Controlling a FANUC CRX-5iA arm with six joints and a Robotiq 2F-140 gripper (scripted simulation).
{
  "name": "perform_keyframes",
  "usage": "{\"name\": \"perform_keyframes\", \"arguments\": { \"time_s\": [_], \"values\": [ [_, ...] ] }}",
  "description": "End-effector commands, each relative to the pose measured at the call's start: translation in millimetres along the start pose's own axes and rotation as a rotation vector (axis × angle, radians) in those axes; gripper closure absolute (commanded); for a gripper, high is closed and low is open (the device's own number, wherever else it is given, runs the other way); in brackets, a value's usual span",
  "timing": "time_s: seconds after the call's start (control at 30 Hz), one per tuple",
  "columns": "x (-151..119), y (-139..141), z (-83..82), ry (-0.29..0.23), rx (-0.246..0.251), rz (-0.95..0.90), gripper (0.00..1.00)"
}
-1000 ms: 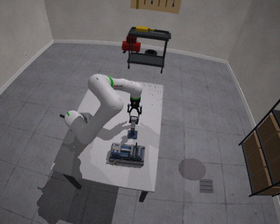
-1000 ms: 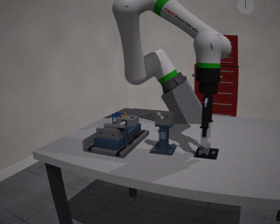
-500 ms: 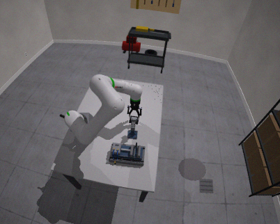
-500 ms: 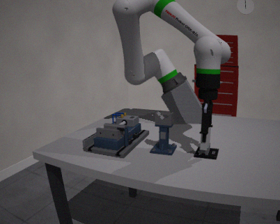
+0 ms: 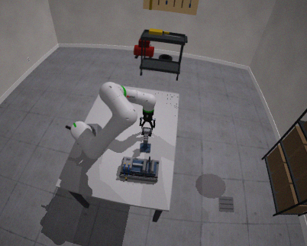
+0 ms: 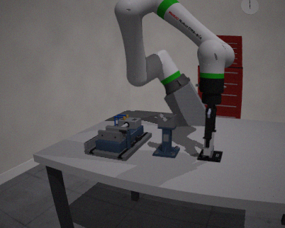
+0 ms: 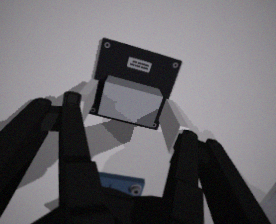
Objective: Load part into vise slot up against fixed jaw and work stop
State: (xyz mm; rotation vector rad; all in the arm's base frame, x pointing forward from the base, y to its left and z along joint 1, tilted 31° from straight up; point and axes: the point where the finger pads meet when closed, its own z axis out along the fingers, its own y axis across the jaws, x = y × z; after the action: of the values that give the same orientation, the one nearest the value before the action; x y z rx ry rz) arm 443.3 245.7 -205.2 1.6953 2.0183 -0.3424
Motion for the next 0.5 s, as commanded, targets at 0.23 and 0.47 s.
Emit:
{"name": "perform_keyframes", "arguments": {
  "time_s": [0.23,0.47],
  "values": [
    [0.2,0.1,1.8,0.000,0.000,0.000,0.49],
    [0.1,0.1,2.2,0.000,0.000,0.000,0.49]
  ]
}}
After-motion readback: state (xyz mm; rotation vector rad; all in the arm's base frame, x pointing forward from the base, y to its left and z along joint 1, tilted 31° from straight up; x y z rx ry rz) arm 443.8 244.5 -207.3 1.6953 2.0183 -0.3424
